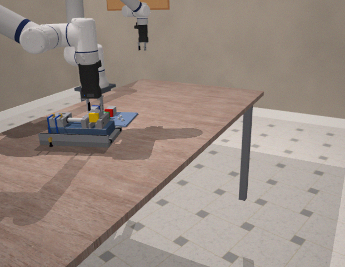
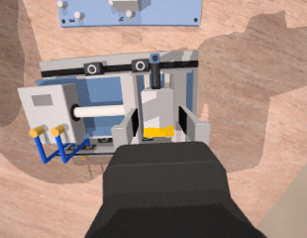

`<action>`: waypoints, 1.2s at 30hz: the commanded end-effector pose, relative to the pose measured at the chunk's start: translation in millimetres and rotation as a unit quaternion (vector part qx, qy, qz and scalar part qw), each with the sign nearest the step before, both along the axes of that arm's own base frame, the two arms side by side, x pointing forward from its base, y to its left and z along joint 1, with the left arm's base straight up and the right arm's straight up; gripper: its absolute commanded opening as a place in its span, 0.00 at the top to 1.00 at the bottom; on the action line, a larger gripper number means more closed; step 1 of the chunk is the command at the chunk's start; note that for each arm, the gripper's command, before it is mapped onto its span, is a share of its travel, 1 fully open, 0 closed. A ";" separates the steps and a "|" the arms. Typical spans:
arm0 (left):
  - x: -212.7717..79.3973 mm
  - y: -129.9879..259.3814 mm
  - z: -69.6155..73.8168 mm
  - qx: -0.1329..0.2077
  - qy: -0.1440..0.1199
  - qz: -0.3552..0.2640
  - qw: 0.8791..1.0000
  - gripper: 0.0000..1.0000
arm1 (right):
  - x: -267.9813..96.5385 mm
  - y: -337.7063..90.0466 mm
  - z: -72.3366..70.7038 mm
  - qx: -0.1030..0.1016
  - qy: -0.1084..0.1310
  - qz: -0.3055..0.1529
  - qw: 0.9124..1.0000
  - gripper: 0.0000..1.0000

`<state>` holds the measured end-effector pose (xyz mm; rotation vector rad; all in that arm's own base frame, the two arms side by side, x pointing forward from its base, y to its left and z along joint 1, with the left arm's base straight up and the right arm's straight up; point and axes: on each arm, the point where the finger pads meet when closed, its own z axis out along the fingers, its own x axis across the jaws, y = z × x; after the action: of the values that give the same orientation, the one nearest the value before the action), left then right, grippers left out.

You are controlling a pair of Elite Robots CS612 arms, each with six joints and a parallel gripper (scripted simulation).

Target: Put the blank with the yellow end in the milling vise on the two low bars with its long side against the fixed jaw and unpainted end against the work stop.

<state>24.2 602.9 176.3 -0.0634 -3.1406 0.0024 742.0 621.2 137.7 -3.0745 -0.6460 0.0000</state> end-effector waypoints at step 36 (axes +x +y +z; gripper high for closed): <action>0.2 0.5 0.7 0.001 0.000 0.000 1.000 0.00 | 0.4 0.2 67.3 0.000 -0.001 0.000 1.000 0.00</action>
<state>24.2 602.9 176.3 -0.0634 -3.1406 0.0024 742.0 621.2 195.7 -3.0744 -0.6460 -0.0001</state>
